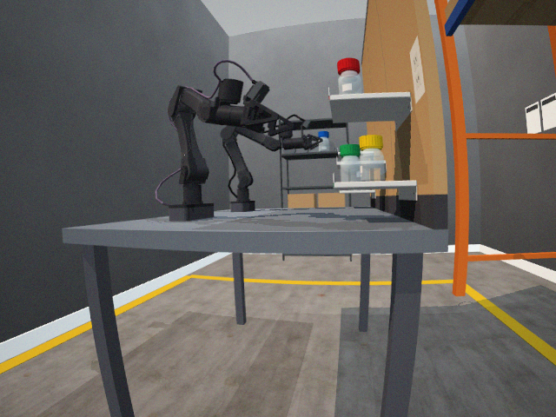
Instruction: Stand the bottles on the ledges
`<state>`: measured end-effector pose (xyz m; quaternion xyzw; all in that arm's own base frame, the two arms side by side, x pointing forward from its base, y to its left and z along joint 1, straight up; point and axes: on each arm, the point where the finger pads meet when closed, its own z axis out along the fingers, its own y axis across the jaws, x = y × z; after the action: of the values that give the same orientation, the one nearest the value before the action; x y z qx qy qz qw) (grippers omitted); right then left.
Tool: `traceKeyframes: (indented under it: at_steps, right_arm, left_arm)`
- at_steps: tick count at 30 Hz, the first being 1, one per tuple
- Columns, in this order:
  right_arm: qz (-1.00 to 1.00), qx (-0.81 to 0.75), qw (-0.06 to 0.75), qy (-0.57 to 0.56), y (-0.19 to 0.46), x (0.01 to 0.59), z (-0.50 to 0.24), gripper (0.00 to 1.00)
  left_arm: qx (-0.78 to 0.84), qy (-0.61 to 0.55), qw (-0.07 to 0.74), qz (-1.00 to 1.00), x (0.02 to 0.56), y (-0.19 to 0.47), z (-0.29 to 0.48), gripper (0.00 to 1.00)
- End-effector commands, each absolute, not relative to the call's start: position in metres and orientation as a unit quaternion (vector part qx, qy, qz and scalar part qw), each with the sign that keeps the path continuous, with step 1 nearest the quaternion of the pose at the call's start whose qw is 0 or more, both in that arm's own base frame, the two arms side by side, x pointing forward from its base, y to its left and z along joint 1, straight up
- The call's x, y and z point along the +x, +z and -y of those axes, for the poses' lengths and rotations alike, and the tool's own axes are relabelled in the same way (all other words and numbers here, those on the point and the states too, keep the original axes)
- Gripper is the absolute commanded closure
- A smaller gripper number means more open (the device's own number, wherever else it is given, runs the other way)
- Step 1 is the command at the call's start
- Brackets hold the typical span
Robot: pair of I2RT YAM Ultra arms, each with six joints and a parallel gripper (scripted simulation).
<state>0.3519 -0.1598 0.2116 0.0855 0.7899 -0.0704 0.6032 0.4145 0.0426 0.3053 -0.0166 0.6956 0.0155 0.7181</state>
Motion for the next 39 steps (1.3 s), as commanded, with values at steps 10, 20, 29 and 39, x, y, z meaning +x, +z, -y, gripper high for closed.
traceKeyframes:
  at_steps: [10,20,29,39]
  right_arm:
    - [-0.78,0.082,0.615,-0.083,0.224,0.348,0.162,0.0]
    - [-0.78,0.082,0.615,-0.083,0.224,0.348,0.162,0.0]
    - [-0.78,0.082,0.615,-0.083,0.224,0.348,0.162,0.0]
    - [-0.78,0.082,0.615,-0.083,0.224,0.348,0.162,0.0]
  left_arm:
    - [-0.012,0.016,0.738,-0.675,0.442,0.369,-0.04,0.51]
    - [-0.011,0.015,0.742,-0.67,0.451,0.366,-0.042,0.51]
    - [-0.012,0.015,0.734,-0.679,0.449,0.373,-0.038,0.51]
    - [-0.011,0.016,0.743,-0.669,0.449,0.38,-0.038,0.51]
